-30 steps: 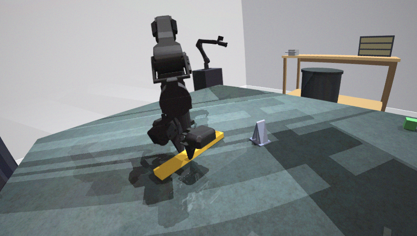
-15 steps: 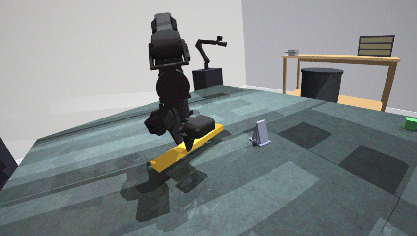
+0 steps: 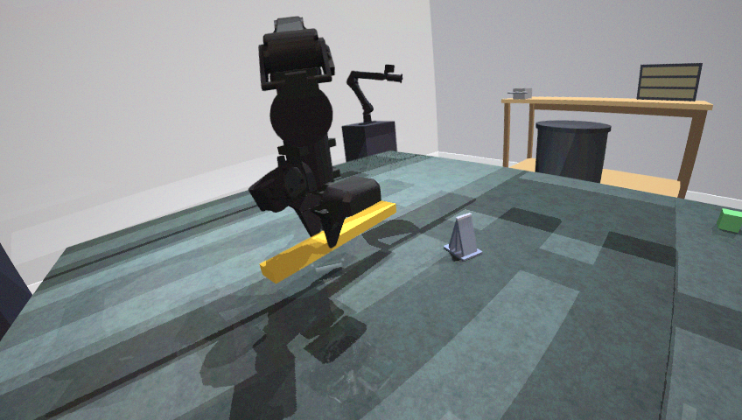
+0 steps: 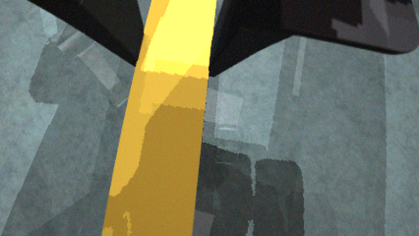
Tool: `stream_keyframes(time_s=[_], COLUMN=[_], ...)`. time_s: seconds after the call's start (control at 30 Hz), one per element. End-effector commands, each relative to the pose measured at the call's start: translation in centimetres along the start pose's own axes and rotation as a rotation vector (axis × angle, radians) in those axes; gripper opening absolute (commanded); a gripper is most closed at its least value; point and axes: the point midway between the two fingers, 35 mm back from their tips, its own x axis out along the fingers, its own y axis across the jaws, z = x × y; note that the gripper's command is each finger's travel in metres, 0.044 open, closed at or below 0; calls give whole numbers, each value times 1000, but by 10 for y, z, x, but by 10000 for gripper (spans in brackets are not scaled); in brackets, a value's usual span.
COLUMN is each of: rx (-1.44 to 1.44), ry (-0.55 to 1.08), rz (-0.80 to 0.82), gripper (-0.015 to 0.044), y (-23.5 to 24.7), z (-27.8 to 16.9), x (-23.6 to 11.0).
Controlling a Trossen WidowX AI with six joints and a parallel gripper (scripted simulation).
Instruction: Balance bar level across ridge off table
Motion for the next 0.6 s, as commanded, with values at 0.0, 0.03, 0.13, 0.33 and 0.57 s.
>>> stream_keyframes(time_s=[0.0, 0.03, 0.13, 0.33, 0.57], rx=[4, 4, 4, 5, -7], ry=[-9, -9, -9, -10, -10], rz=[8, 8, 8, 7, 7], gripper=[0, 0, 0, 0, 0], y=[0, 0, -1, -3, -3], z=[1, 1, 0, -1, -4], x=[-13, -16, -24, -39, -50])
